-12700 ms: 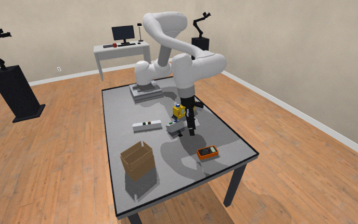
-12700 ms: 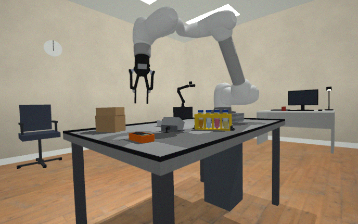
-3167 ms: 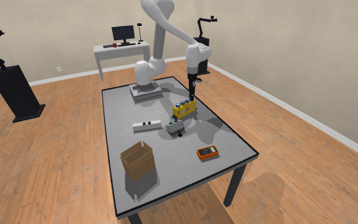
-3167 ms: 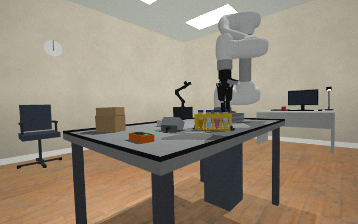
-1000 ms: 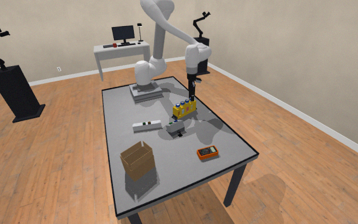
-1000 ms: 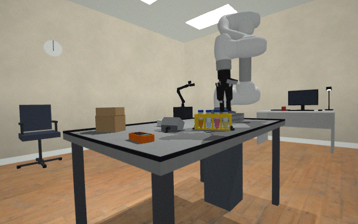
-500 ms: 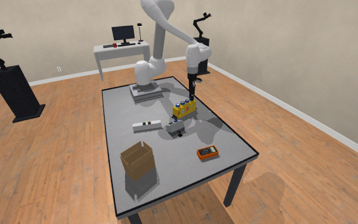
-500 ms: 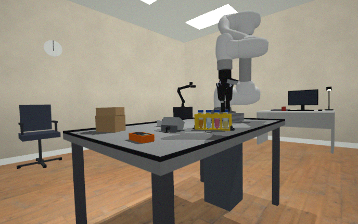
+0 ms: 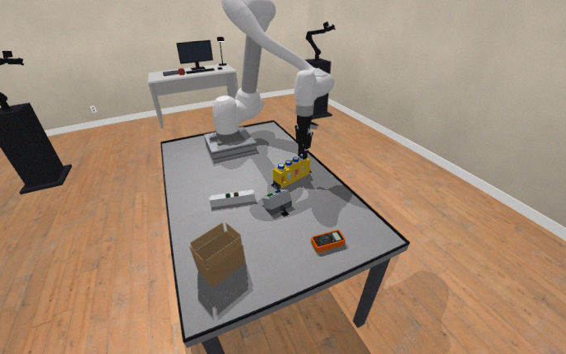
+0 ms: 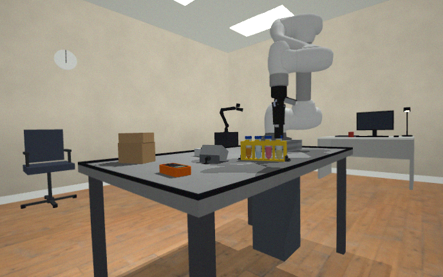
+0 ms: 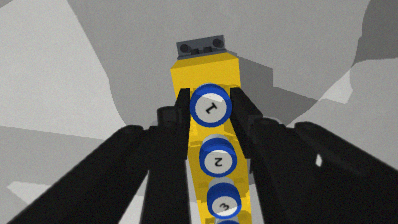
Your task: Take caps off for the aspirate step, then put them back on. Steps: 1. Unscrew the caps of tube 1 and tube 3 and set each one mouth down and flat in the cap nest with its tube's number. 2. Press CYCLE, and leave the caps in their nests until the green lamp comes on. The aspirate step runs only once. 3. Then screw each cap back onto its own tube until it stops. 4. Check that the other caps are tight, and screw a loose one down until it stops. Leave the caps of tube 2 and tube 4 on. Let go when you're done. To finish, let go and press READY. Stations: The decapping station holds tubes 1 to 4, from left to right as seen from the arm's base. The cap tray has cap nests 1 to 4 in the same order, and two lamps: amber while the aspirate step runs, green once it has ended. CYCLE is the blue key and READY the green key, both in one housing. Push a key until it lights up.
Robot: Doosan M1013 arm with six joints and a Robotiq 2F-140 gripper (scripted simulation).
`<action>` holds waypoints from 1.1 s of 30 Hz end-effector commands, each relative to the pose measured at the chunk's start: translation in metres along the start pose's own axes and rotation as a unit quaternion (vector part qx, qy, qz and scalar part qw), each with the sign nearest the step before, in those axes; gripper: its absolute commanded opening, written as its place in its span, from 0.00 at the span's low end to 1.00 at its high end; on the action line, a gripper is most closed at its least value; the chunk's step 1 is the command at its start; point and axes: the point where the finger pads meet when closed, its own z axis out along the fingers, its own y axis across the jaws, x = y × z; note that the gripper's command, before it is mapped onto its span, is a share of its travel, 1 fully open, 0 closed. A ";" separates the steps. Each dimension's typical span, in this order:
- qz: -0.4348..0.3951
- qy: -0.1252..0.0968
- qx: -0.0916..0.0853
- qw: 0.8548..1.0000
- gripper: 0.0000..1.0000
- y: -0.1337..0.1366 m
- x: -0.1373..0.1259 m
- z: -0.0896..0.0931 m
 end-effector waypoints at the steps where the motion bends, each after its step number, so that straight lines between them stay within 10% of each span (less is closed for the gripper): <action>1: -0.107 0.007 0.002 0.994 0.30 0.000 0.000 -0.001; 10: -0.324 0.007 0.000 0.946 0.30 0.000 0.000 -0.001; 30: -0.324 0.007 0.000 0.946 0.41 0.000 0.000 -0.001; 33: -0.204 0.007 0.001 0.979 0.41 0.000 0.000 -0.001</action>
